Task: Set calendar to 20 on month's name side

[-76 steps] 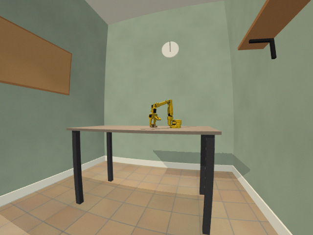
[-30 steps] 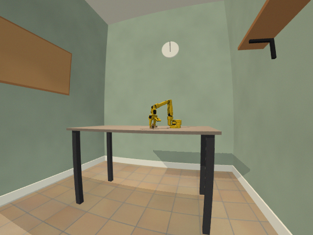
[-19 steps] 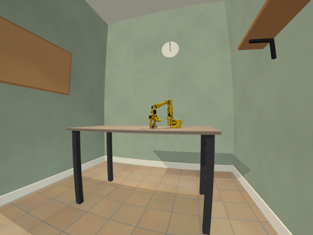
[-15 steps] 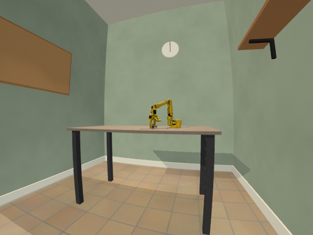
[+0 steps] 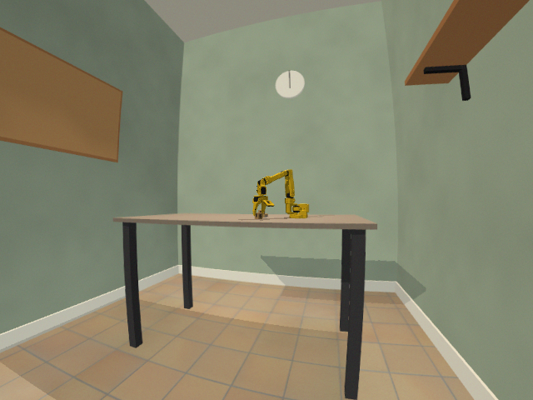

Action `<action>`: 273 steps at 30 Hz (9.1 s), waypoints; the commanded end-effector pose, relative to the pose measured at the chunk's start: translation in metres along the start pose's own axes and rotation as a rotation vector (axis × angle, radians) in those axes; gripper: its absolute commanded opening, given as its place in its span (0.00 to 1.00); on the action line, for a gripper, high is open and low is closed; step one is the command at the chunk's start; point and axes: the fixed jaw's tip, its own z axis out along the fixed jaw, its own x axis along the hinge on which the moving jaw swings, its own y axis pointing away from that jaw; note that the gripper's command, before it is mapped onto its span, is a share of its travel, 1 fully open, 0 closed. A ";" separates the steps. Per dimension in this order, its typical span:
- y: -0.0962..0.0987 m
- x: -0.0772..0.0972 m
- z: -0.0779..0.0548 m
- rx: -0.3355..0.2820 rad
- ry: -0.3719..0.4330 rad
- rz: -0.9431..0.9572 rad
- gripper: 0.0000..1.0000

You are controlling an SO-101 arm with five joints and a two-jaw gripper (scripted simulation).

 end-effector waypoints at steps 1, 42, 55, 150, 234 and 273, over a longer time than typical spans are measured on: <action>-0.002 0.003 -0.002 0.022 0.006 0.001 0.30; -0.002 0.003 -0.060 0.022 0.006 0.001 0.36; -0.001 0.003 -0.062 0.022 0.006 0.001 0.36; -0.003 0.010 -0.085 0.257 0.090 0.011 0.35; 0.008 0.006 -0.001 -0.010 -0.003 0.011 0.35; -0.001 0.006 0.000 -0.010 -0.004 0.011 0.18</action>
